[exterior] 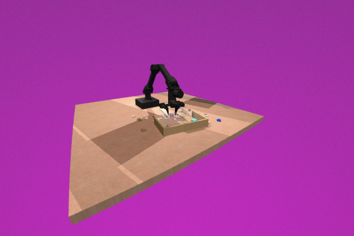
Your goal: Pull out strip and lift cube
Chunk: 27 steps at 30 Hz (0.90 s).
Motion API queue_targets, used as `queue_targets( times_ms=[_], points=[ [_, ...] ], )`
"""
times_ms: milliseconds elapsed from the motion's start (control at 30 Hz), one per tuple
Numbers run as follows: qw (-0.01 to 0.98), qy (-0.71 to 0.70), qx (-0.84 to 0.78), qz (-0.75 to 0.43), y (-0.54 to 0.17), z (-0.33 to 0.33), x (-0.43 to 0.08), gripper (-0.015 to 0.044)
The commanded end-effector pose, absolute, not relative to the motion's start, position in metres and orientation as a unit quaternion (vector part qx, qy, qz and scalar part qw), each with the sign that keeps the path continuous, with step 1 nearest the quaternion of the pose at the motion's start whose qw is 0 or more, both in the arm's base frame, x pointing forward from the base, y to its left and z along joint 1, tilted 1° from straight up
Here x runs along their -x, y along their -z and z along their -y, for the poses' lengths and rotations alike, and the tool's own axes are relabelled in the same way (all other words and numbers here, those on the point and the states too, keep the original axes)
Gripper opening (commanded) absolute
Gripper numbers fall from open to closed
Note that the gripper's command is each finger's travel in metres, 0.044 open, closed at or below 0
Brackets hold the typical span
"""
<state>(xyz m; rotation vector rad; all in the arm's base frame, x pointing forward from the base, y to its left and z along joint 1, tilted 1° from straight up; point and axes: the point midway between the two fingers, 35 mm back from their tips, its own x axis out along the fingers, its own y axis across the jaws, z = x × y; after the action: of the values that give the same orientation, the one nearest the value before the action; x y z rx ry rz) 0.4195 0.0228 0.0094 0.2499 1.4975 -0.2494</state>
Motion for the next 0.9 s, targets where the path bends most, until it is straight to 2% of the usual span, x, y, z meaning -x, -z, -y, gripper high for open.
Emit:
queue_targets(
  times_ms=[0,167,300,533,667,867],
  points=[
    [0.716,0.111,-0.112,-0.680,-0.001,-0.023,-0.418,0.0250],
    [0.716,0.111,-0.112,-0.680,-0.001,-0.023,-0.418,0.0250],
    [0.717,0.113,-0.113,-0.679,-0.004,-0.023,-0.418,0.0145],
    [0.717,0.113,-0.113,-0.679,-0.004,-0.023,-0.418,0.0098],
    [0.717,0.113,-0.113,-0.679,-0.005,-0.023,-0.416,0.0000],
    [0.716,0.113,-0.112,-0.680,-0.021,-0.021,-0.394,0.0000]
  ],
)
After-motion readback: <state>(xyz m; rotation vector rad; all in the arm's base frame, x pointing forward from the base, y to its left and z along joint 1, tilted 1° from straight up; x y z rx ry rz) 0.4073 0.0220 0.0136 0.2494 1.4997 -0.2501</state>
